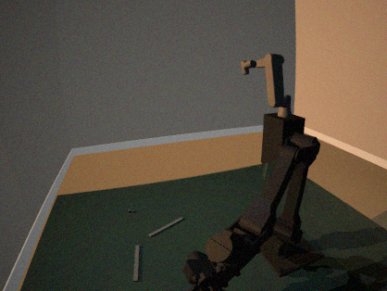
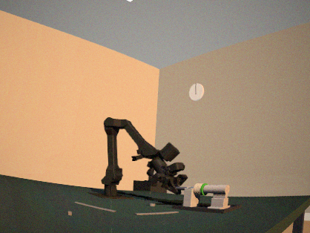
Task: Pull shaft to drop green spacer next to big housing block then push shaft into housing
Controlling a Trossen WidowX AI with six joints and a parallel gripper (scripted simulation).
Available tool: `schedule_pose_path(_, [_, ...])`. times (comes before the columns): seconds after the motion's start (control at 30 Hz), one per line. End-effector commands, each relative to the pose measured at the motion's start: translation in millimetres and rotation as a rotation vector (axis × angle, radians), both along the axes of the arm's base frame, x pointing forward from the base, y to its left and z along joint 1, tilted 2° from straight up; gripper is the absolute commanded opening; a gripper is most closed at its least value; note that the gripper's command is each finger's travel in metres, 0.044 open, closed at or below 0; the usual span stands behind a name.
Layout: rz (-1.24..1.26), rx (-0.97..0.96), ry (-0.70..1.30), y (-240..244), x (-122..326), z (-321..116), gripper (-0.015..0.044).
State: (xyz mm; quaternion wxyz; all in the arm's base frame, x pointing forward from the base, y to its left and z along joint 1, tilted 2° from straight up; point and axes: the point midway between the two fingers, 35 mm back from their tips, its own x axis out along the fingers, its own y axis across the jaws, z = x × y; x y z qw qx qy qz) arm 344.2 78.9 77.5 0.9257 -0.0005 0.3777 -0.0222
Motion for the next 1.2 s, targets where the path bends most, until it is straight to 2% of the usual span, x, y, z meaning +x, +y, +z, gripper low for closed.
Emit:
schedule_pose_path(0.0, [-0.004,0.002,-0.001,-0.1,-0.6,0.2,0.0000])
schedule_pose_path(1.17, [-0.004,0.002,-0.001,0.0,-4.5,0.1,0.0000])
